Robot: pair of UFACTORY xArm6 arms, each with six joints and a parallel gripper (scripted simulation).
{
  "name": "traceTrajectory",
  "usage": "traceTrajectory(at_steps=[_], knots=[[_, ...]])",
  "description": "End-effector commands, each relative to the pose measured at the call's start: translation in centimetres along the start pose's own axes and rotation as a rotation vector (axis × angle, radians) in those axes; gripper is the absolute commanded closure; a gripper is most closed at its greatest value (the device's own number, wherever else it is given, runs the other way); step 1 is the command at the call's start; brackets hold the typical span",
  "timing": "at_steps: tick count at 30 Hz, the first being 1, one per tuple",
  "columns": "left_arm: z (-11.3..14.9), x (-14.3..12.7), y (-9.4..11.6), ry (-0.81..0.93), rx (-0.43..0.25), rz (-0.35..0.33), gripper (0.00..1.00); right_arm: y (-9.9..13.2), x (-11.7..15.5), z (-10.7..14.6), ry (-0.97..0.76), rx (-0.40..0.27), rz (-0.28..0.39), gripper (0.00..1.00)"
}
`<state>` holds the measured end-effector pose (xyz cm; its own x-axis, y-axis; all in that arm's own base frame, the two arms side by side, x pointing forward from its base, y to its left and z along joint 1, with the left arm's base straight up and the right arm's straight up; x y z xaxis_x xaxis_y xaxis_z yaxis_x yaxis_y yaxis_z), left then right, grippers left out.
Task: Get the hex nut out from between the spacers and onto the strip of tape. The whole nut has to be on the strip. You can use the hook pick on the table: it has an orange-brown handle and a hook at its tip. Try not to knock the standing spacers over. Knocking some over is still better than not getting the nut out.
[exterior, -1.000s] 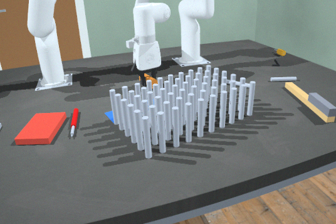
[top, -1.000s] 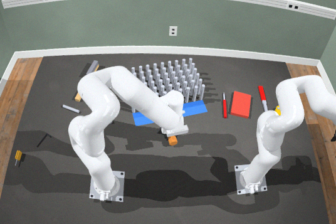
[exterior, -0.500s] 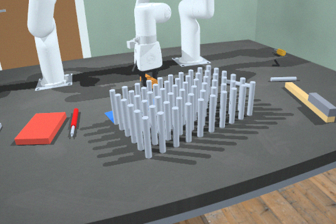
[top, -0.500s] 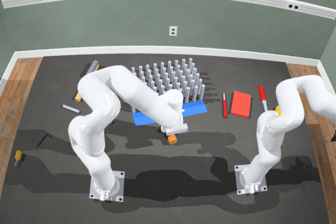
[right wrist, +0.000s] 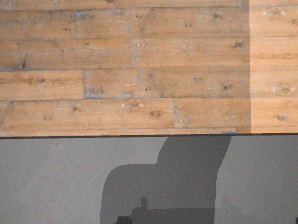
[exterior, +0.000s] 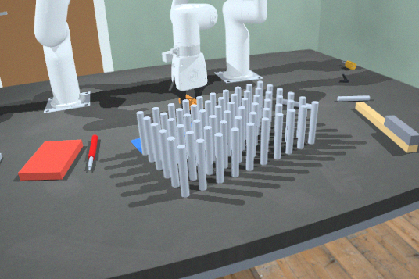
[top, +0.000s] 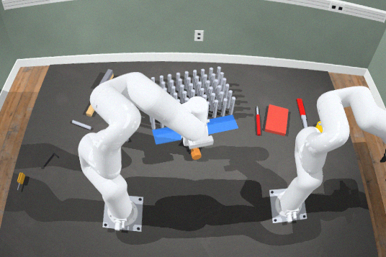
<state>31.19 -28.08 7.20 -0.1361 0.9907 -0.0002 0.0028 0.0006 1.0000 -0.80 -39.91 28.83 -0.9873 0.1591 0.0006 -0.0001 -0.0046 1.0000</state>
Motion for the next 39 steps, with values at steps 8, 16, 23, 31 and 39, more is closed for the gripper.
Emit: traceTrajectory(at_steps=[8,16,23,31,39], knots=[[0.9,0.0,0.1,0.0,-0.002,-0.003,1.0,0.2,0.0,-0.1,0.0,0.005,-0.001,0.0],[0.9,0.0,0.1,0.0,-0.002,-0.003,1.0,0.2,0.0,-0.1,0.0,0.005,-0.001,0.0],[1.0,0.0,0.1,0.0,-0.002,-0.003,1.0,0.2,0.0,-0.1,0.0,0.005,-0.001,0.0],[1.8,0.1,0.1,0.0,-0.002,-0.003,1.0,0.2,0.0,-0.1,0.0,0.005,-0.001,0.0],[3.7,0.4,0.1,0.0,-0.002,-0.003,1.0,0.2,0.0,-0.1,0.0,0.005,-0.001,0.0]])
Point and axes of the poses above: on each arm, the point where the finger pads meet when closed, its own y axis back along the fingers, its own x axis across the jaws, z = x × y, the point moved 4 cm from there along y, back along the fingers, and after that the axes turned 8 degrees about -y, right-handed, at the moved point
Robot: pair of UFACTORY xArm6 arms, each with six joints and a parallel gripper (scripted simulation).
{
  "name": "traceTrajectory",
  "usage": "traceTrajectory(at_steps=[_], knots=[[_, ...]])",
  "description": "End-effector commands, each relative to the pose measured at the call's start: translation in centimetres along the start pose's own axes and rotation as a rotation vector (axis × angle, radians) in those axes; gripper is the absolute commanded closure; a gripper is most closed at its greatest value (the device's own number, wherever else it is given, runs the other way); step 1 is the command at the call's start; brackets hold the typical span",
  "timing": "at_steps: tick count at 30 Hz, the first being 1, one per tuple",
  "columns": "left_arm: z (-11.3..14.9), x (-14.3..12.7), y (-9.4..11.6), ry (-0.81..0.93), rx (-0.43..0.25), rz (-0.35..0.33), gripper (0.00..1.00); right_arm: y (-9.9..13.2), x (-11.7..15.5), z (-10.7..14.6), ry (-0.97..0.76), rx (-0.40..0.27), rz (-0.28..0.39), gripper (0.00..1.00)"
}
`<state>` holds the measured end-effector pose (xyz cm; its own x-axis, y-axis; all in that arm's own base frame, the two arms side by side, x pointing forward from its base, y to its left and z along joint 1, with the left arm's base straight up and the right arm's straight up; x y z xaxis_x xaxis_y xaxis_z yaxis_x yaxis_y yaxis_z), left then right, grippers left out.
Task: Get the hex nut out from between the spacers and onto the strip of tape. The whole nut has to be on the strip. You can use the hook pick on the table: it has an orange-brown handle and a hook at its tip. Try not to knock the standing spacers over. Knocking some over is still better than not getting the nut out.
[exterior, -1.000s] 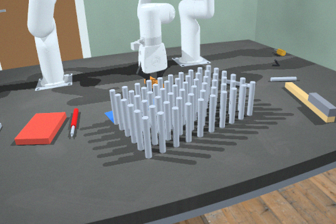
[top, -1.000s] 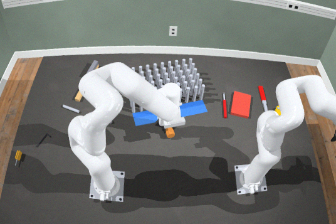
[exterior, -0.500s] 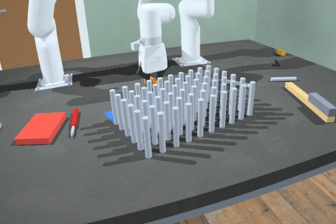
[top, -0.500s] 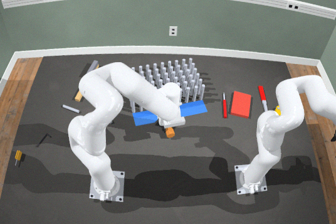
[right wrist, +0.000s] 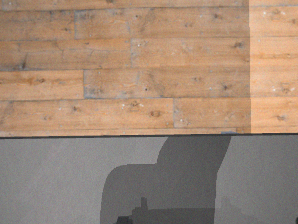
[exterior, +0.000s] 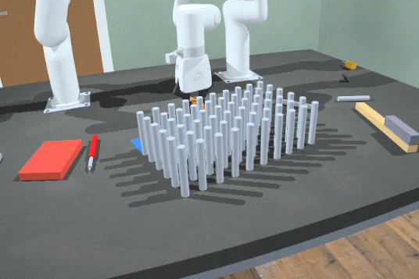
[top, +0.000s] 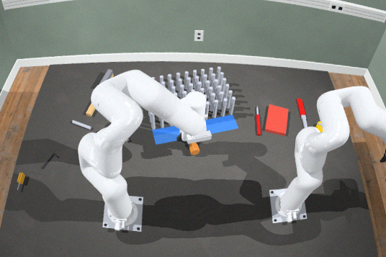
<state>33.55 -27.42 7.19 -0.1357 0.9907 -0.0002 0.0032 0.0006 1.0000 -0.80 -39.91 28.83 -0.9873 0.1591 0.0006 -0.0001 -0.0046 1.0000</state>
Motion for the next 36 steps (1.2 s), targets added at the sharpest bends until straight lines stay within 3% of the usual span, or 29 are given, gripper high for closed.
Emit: traceTrajectory(at_steps=[1,36], knots=[[1.5,0.1,0.1,0.0,-0.002,-0.003,1.0,0.2,0.0,-0.1,0.0,0.005,-0.001,0.0],[3.3,0.4,0.1,0.0,-0.002,-0.003,1.0,0.2,0.0,-0.1,0.0,0.005,-0.001,0.0]])
Point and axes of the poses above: on each arm, the point where the finger pads meet when closed, its own y axis back along the fingers, its own x axis across the jaws, z = x × y, the point moved 4 cm from there along y, back along the fingers, and after that the axes turned 8 degrees about -y, right-handed, at the moved point
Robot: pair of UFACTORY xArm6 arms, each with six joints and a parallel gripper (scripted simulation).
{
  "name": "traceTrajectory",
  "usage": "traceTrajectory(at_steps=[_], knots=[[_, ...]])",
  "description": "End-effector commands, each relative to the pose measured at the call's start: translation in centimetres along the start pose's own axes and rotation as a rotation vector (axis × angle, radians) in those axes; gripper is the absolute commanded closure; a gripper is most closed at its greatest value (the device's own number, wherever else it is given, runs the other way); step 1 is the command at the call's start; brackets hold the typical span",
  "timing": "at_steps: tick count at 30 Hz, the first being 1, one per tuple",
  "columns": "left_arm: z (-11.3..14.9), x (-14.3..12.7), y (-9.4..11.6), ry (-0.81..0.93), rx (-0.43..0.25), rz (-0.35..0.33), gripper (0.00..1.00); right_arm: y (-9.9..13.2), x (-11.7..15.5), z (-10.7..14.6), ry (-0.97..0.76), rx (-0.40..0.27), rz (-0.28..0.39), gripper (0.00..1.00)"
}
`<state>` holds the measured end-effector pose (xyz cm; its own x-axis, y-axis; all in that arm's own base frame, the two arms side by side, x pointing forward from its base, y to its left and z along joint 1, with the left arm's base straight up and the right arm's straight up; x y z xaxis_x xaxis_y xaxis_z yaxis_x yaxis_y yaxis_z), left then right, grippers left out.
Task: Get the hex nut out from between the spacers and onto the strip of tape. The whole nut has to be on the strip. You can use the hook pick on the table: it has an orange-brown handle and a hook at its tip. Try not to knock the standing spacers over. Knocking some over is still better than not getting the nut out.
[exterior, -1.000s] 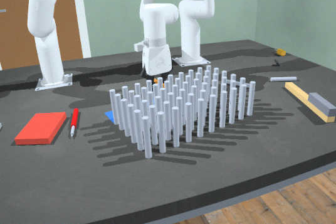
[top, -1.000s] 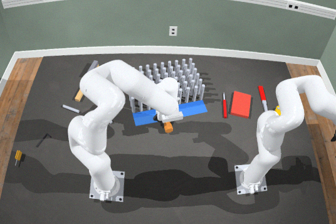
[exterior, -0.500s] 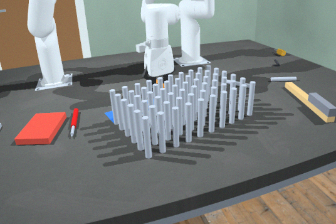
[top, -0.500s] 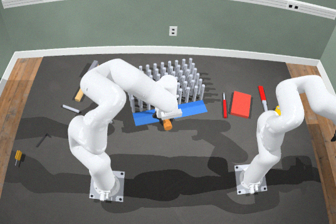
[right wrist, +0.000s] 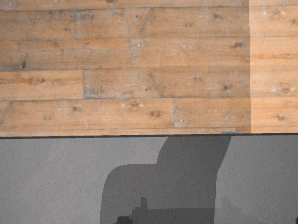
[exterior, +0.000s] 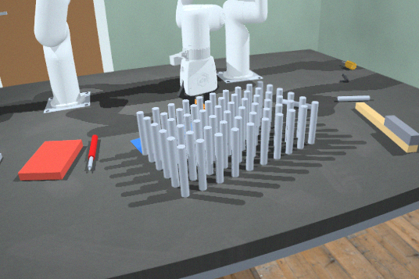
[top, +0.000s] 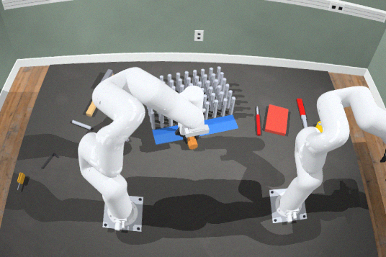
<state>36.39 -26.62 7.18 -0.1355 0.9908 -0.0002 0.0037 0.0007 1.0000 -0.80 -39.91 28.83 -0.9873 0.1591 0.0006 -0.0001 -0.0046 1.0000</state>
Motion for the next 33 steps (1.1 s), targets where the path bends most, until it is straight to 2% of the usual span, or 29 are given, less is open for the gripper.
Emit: traceTrajectory(at_steps=[1,33], knots=[[0.52,0.03,0.13,0.0,-0.003,-0.003,1.0,0.17,-0.01,-0.08,0.0,0.005,-0.001,0.0],[1.24,0.23,0.1,0.0,-0.003,-0.003,1.0,0.17,-0.01,-0.08,0.0,0.005,-0.001,0.0]])
Point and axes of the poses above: on each arm, the point where the finger pads meet when closed, its own y axis back along the fingers, its own x axis across the jaws, z = x × y, the point moved 4 cm from there along y, back along the fingers, and after that the axes turned 8 degrees about -y, right-handed, at the moved point
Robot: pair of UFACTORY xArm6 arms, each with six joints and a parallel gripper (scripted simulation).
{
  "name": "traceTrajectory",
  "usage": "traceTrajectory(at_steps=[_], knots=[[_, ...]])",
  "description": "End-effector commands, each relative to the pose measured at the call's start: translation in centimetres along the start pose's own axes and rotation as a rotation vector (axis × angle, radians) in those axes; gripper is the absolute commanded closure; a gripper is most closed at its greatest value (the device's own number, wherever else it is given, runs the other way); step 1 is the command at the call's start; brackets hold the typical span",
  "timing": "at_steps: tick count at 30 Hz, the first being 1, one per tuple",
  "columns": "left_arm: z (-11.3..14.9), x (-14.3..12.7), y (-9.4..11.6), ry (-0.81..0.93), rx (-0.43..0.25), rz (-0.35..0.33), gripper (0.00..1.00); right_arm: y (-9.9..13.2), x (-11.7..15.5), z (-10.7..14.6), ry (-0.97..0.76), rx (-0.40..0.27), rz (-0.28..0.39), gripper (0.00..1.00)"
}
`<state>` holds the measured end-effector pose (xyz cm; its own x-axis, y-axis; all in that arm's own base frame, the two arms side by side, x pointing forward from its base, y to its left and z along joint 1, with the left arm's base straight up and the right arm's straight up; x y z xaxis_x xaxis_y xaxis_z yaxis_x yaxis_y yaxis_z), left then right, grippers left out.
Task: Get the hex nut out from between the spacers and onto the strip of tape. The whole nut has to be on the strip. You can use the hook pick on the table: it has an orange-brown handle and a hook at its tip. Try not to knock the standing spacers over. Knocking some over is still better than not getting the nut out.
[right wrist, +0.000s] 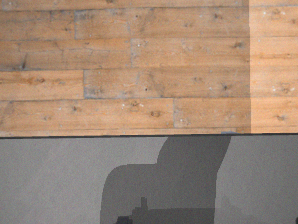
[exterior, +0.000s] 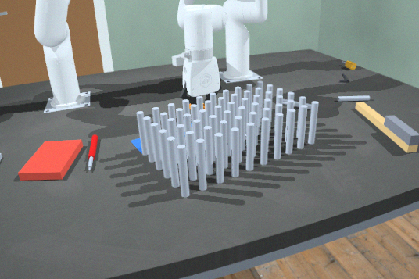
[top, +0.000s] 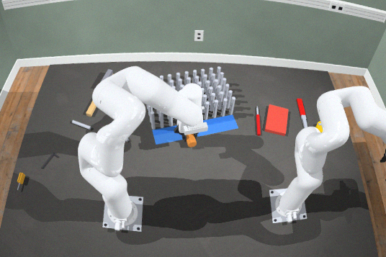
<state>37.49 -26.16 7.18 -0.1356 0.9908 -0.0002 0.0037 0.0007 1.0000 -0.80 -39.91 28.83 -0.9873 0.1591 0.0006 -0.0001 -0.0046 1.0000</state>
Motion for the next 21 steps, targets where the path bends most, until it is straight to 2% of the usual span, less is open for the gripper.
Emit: traceTrajectory(at_steps=[1,21], knots=[[0.09,-0.08,0.07,0.0,-0.003,-0.003,1.0,0.17,-0.01,-0.08,0.0,0.005,-0.001,0.0],[0.09,-0.08,-0.57,0.0,-0.003,-0.003,1.0,0.17,-0.01,-0.08,0.0,0.005,-0.001,0.0]])
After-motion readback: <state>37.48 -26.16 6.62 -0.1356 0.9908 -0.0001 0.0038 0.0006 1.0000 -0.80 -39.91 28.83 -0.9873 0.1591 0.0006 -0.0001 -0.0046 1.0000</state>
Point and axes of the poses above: on each arm, the point where the finger pads meet when closed, its own y axis back along the fingers, its own x axis across the jaws, z = x × y, the point moved 4 cm from there along y, back along the fingers, and after that the axes turned 8 degrees about -y, right-handed, at the moved point
